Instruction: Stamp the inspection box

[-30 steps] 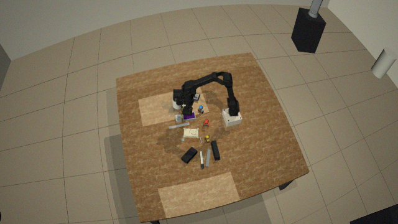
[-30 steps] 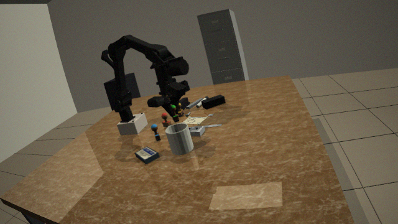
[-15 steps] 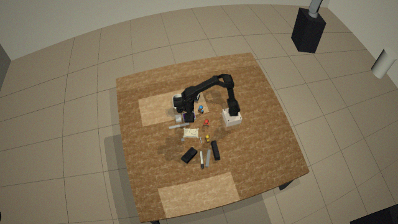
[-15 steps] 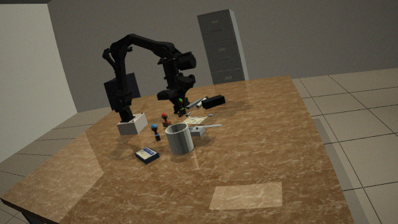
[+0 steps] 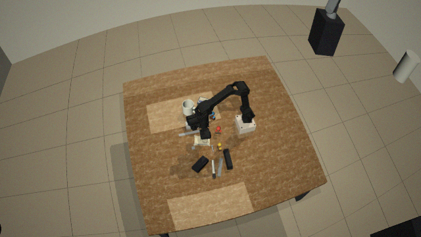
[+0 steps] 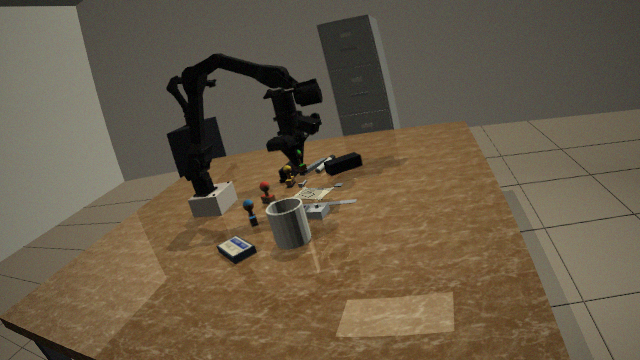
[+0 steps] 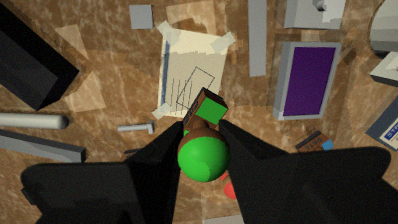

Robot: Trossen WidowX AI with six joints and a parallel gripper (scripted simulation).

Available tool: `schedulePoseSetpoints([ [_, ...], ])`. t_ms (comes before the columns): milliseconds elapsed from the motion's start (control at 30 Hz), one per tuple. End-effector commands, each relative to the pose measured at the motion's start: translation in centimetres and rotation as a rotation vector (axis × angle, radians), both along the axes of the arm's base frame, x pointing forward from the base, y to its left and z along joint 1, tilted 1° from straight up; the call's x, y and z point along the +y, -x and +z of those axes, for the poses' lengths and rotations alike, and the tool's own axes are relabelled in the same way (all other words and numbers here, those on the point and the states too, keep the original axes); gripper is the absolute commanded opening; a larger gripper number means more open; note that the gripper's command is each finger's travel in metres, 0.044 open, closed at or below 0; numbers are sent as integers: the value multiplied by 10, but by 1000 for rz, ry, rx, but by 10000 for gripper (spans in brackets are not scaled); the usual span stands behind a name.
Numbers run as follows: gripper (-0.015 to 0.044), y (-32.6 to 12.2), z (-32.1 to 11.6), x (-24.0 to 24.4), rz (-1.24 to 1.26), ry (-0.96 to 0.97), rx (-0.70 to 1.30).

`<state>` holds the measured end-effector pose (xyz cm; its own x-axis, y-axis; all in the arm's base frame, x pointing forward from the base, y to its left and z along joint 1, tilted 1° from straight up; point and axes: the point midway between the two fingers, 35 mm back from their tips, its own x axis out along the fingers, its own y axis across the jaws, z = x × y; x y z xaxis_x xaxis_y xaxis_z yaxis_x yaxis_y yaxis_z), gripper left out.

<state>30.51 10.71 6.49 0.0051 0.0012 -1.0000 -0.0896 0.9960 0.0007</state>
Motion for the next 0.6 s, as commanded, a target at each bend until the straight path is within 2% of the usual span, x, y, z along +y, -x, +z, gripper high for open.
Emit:
schedulePoseSetpoints([
  [0, 0, 1, 0, 2, -2, -1, 2],
  [567, 0, 0, -12, 2, -2, -1, 2],
])
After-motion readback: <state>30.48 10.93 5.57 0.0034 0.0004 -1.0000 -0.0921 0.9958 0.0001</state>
